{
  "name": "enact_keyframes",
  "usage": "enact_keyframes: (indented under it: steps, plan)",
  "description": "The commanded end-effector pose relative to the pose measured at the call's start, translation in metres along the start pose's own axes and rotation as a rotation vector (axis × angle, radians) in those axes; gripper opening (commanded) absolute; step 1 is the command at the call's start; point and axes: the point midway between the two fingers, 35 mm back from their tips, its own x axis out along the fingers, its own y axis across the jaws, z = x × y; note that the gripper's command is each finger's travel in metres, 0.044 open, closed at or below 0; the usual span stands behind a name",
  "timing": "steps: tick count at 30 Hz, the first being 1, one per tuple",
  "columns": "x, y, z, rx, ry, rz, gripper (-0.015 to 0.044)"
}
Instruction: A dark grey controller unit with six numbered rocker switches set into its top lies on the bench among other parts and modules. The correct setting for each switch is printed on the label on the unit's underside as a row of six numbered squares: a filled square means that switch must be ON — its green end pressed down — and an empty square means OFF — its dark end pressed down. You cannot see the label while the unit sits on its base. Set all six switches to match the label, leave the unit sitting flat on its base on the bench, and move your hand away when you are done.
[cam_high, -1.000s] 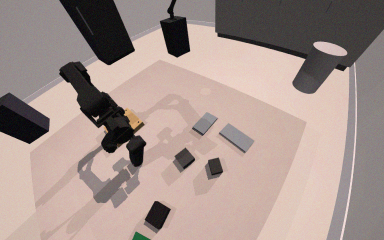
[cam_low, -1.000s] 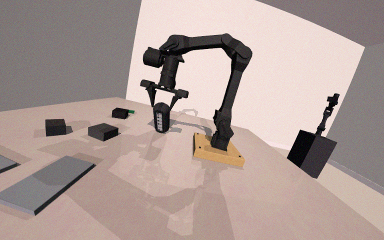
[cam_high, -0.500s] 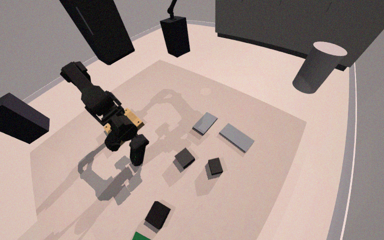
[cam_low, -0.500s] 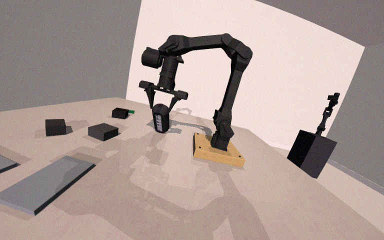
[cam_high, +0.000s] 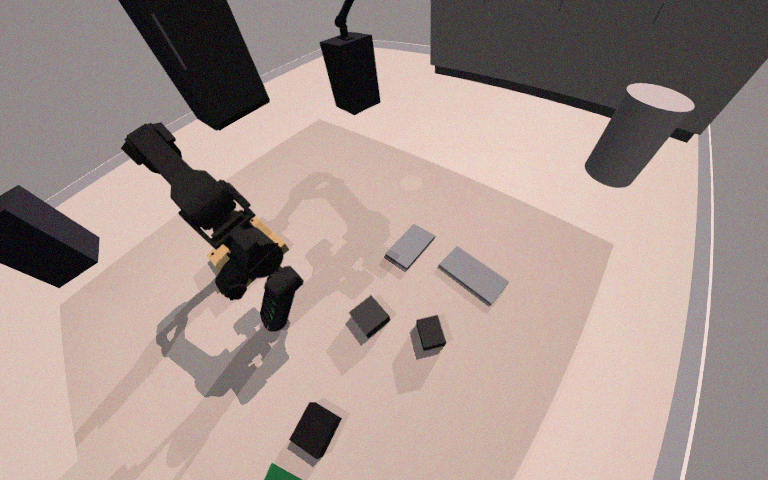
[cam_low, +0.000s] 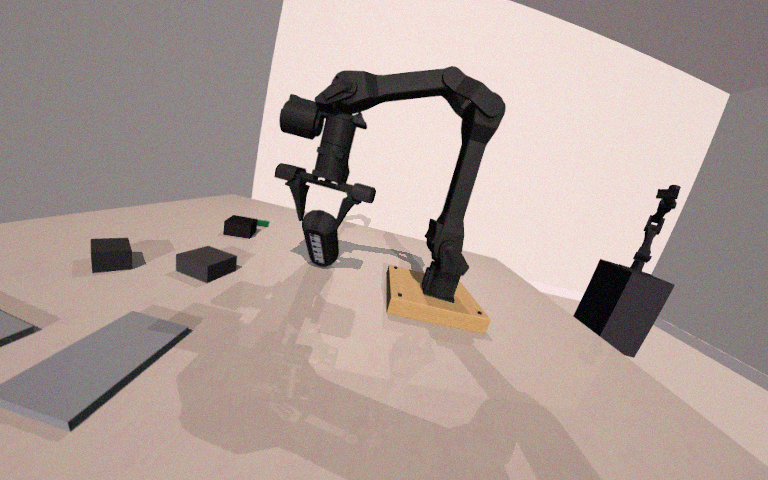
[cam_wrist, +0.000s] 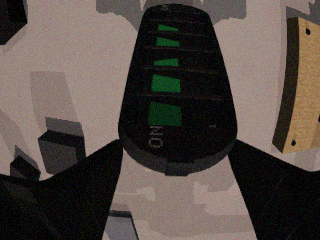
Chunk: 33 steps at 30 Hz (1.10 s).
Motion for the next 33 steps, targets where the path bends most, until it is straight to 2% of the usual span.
enact_keyframes:
  steps: [1, 33]
  plan:
    - [0.007, -0.003, -0.001, 0.010, -0.003, -0.023, 0.0338]
    - [0.023, -0.003, -0.020, 0.010, -0.002, -0.023, 0.0338]
